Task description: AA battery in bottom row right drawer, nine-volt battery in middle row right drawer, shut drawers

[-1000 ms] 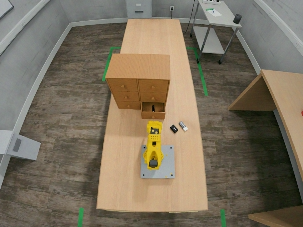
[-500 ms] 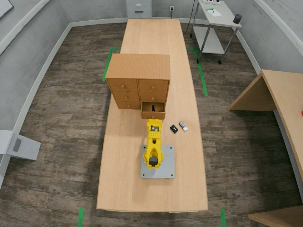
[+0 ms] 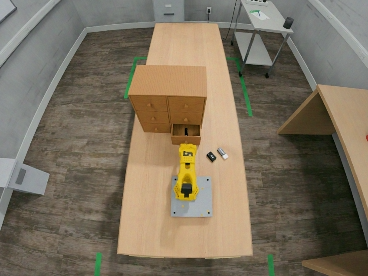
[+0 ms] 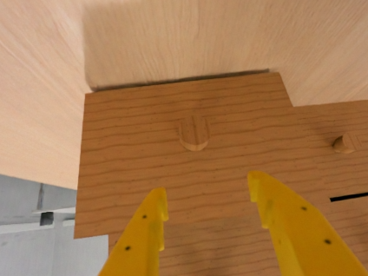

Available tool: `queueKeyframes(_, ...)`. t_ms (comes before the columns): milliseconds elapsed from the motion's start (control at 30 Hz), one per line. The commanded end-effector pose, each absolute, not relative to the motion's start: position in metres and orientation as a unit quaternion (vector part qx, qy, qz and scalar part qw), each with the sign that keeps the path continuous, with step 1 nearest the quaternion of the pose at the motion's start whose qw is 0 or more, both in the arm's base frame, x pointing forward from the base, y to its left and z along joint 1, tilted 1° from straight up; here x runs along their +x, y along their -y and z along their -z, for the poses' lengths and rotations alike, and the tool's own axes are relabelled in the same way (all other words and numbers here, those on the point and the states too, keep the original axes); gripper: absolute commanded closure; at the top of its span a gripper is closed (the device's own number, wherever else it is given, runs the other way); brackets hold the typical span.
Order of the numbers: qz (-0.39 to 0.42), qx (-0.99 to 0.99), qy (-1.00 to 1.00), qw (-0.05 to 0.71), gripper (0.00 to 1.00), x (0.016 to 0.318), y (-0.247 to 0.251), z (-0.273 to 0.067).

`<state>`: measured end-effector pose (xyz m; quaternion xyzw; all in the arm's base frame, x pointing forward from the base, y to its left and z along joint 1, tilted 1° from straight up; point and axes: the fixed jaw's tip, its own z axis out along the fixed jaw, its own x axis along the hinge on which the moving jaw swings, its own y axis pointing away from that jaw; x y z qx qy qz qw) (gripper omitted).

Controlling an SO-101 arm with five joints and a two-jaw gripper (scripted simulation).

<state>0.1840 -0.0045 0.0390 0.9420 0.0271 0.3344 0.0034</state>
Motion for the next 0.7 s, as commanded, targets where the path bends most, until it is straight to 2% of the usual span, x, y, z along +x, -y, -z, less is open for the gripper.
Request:
queueKeyframes(0,-0.33,0.943,-0.028,0.004,0.79,0.1835,0.0046,-0.036)
queueKeyframes(667,-0.33,0.943,-0.028,0.004,0.79,0.1828,0.0049,-0.0343)
